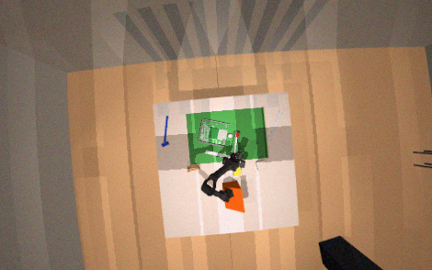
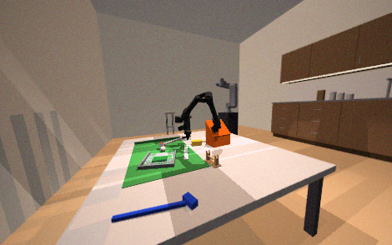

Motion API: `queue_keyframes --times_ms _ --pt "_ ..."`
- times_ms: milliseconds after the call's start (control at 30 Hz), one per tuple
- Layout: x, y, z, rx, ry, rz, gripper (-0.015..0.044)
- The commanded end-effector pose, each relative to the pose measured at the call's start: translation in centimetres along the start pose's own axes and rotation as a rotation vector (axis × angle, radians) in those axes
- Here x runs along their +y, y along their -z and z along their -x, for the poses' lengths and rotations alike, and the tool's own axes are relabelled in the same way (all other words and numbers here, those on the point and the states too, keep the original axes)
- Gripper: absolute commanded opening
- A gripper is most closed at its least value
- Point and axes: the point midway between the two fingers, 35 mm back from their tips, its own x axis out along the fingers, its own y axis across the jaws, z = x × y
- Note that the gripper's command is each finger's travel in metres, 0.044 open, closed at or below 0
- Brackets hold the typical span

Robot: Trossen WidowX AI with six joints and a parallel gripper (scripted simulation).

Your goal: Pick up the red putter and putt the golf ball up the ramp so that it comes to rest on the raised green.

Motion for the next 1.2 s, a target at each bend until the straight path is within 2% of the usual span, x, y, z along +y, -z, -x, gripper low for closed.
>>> queue_keyframes --times_ms 0,367,1167 --pt "0.9 0.3 0.1 -0.004 -0.008 -0.019 0.0000" --pt "0.8 0.3 5.9 -0.004 -0.005 -0.019 0.0000" --pt "0.8 0.2 5.1 -0.005 -0.007 -0.025 0.0000"
